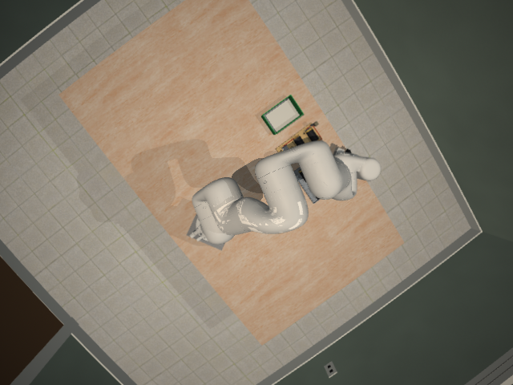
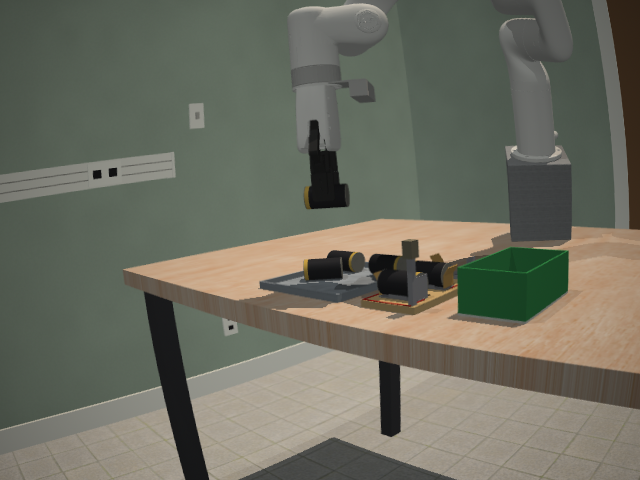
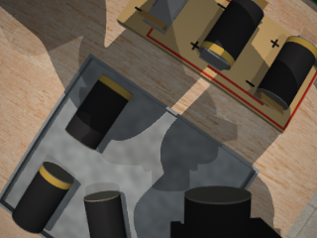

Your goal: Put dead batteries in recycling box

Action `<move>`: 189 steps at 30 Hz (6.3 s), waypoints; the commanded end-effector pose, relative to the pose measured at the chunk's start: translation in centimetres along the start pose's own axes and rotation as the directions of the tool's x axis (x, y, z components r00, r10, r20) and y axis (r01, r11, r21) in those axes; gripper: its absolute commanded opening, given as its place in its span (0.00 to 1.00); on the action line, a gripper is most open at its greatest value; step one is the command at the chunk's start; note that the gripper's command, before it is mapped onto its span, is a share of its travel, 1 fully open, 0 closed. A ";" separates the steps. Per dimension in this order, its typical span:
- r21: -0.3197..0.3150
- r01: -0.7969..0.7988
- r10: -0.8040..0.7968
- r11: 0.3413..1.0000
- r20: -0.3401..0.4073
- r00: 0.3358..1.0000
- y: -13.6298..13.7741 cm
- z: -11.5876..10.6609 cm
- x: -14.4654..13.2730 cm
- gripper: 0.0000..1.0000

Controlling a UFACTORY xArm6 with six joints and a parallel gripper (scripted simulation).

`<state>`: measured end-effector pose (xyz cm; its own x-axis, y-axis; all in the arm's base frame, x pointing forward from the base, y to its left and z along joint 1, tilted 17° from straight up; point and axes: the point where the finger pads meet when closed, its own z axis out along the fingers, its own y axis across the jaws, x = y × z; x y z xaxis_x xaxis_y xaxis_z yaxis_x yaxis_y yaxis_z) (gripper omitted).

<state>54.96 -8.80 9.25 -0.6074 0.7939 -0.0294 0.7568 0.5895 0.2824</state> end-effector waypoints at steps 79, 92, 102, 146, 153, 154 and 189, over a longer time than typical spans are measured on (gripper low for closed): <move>0.005 0.909 -0.909 -0.416 0.001 -0.416 0.1 -0.2 -0.1 0.28; 0.005 0.740 -0.740 -0.672 0.000 -0.672 0.1 -0.2 -0.1 0.28; 0.005 0.619 -0.619 -0.786 -0.001 -0.786 0.1 -0.2 -0.1 0.28; 0.005 0.563 -0.563 -0.827 -0.001 -0.827 -1.0 -0.2 12.9 0.28; 0.005 0.563 -0.563 -0.827 -0.001 -0.827 -1.5 -0.1 18.1 0.28; 0.005 0.563 -0.563 -0.827 -0.001 -0.827 -1.5 -0.1 18.2 0.28; 0.005 0.564 -0.564 -0.826 -0.001 -0.826 -1.5 6.0 18.3 0.28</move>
<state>42.95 5.15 5.69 0.0717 -0.9892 -0.1280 -0.9680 -0.0381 -0.2479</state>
